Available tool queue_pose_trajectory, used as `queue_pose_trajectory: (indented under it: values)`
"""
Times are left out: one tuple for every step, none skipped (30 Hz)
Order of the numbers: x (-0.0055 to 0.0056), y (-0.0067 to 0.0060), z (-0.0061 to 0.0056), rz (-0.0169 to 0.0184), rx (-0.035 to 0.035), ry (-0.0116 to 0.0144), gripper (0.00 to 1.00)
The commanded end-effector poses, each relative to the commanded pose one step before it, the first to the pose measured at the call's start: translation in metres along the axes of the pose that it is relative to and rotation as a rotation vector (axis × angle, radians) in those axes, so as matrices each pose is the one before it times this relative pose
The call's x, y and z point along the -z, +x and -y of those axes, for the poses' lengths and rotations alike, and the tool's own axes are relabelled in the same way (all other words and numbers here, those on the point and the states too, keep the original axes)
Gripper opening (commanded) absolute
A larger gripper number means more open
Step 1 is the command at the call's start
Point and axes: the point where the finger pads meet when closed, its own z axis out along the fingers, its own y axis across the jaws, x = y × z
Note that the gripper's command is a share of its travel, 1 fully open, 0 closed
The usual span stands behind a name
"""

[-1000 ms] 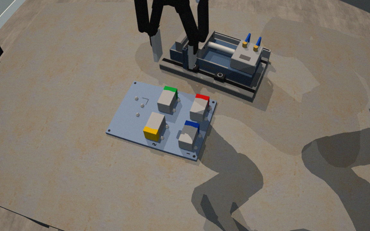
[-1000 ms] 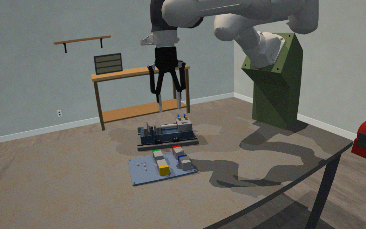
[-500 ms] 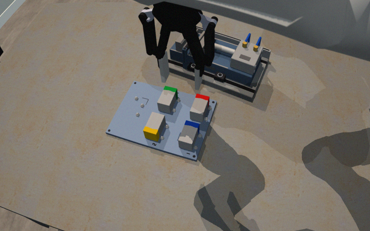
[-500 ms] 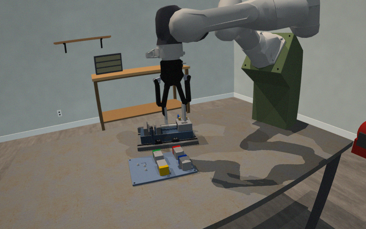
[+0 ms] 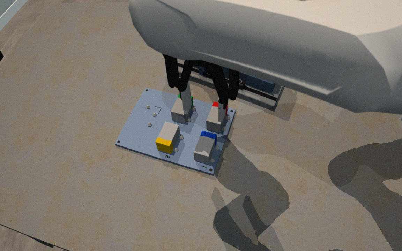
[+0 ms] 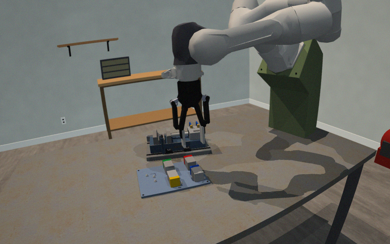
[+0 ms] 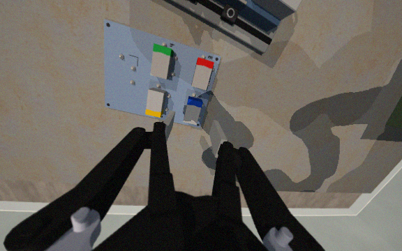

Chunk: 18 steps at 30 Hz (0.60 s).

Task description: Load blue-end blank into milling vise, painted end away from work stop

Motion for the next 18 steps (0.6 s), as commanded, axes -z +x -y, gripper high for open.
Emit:
queue_pose_trajectory:
  values:
    - [-0.00039, -0.00189, 0.00514, 0.00183, -0.01804, 0.01952, 0.43]
    - [0.00000, 0.00000, 0.00000, 0.00000, 0.00000, 0.00000, 0.43]
    - [0.00000, 0.00000, 0.00000, 0.00000, 0.00000, 0.00000, 0.43]
    - [0.00000, 0.00000, 0.00000, 0.00000, 0.00000, 0.00000, 0.43]
    - [-0.01070, -0.00154, -0.00440, -0.00067, 0.00990, -0.00772, 0.43]
    - [-0.01108, -0.00321, -0.00186, 0.00017, -0.00247, 0.00193, 0.43]
    - [-0.01108, -0.00320, -0.00189, 0.00017, -0.00247, 0.00193, 0.43]
    - [-0.01108, -0.00319, -0.00192, 0.00017, -0.00247, 0.00193, 0.43]
    - [-0.01107, -0.00319, -0.00195, 0.00017, -0.00247, 0.00193, 0.43]
    - [0.00000, 0.00000, 0.00000, 0.00000, 0.00000, 0.00000, 0.43]
    - [0.00000, 0.00000, 0.00000, 0.00000, 0.00000, 0.00000, 0.43]
    - [0.00000, 0.00000, 0.00000, 0.00000, 0.00000, 0.00000, 0.43]
    - [0.00000, 0.00000, 0.00000, 0.00000, 0.00000, 0.00000, 0.43]
    - [0.00000, 0.00000, 0.00000, 0.00000, 0.00000, 0.00000, 0.43]
    - [0.00000, 0.00000, 0.00000, 0.00000, 0.00000, 0.00000, 0.43]
    - [0.00000, 0.00000, 0.00000, 0.00000, 0.00000, 0.00000, 0.43]
    - [0.00000, 0.00000, 0.00000, 0.00000, 0.00000, 0.00000, 0.43]
    - [0.00000, 0.00000, 0.00000, 0.00000, 0.00000, 0.00000, 0.43]
